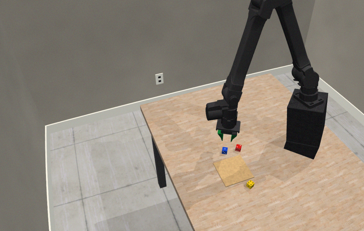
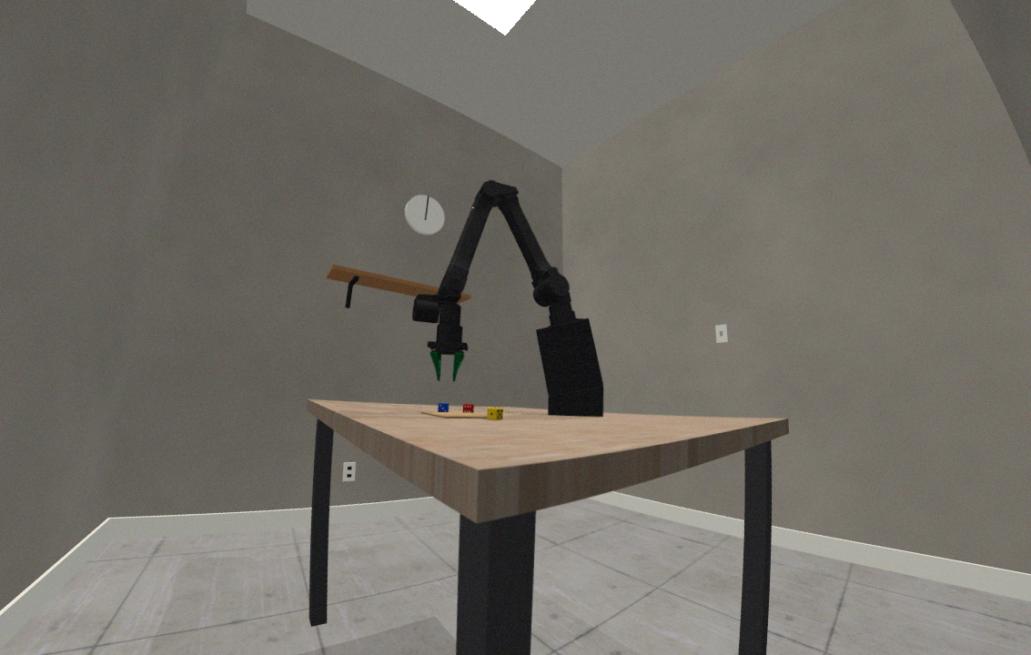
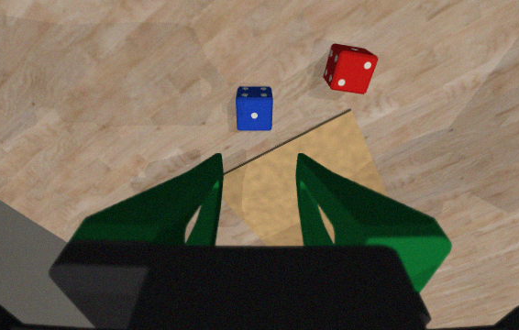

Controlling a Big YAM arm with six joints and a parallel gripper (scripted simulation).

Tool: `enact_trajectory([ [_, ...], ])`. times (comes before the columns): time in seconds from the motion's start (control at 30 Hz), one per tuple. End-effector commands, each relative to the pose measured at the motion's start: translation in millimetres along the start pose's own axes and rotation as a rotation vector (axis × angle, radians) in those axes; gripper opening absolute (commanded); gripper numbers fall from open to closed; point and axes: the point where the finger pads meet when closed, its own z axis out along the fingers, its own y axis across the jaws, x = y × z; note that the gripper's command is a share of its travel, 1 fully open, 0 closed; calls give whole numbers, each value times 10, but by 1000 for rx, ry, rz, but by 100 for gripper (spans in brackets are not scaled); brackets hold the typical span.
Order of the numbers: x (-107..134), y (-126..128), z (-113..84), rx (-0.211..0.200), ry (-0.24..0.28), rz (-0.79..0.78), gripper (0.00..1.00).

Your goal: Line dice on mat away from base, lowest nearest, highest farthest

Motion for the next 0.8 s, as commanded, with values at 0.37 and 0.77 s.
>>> enact_trajectory([
  [0.37,21,138,106,-27,10,8,39],
  [0.77,11,159,259,-29,10,7,39],
])
